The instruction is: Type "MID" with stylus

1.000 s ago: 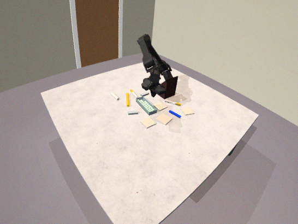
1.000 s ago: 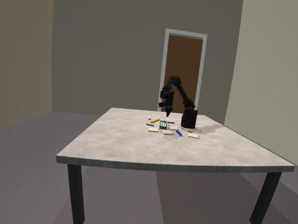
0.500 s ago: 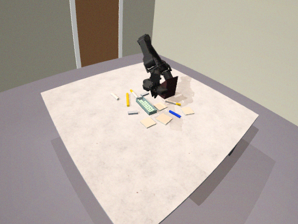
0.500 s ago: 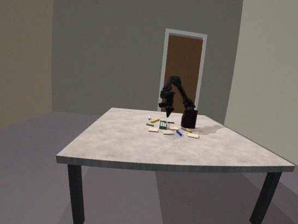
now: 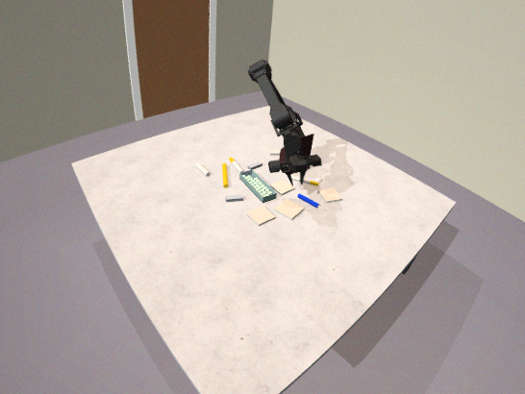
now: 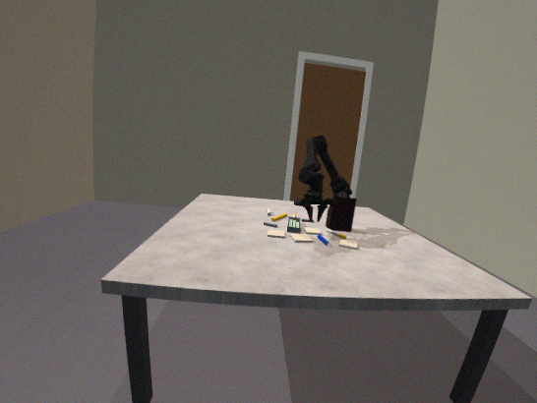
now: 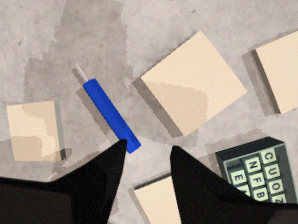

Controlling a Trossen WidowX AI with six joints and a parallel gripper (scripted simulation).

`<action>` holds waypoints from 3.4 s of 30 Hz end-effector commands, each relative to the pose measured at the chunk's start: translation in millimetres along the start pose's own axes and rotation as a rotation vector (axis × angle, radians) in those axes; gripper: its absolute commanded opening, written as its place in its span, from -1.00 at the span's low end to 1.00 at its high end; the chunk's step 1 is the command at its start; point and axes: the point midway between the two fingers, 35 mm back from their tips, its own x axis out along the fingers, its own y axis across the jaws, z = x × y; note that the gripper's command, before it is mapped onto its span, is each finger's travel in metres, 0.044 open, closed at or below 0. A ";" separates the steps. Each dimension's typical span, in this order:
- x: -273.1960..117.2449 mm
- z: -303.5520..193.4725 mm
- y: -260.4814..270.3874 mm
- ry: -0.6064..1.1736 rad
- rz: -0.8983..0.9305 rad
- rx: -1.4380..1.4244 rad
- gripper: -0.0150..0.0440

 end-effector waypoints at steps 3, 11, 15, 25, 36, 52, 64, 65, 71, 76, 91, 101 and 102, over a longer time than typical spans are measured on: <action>27.7 11.8 60.1 -0.194 0.114 -0.780 0.02; 27.5 11.5 59.5 -0.194 0.114 -0.780 0.02; 27.4 11.3 59.1 -0.194 0.114 -0.780 0.02; 34.7 9.2 56.9 -0.194 0.114 -0.780 0.02; 42.5 6.5 53.6 -0.193 0.114 -0.780 0.02; 54.4 3.4 51.6 -0.192 0.113 -0.780 0.02; 63.1 1.1 49.9 -0.191 0.113 -0.780 0.02; 64.0 0.8 49.7 -0.191 0.113 -0.780 0.02; 68.2 -0.4 48.8 -0.191 0.113 -0.780 0.02; 71.8 -1.4 48.0 -0.191 0.113 -0.780 0.02; 82.8 -4.4 45.6 -0.190 0.112 -0.780 0.02; 83.6 -4.3 45.5 -0.193 0.116 -0.776 -0.34; 83.6 -4.3 45.5 -0.193 0.116 -0.776 -0.43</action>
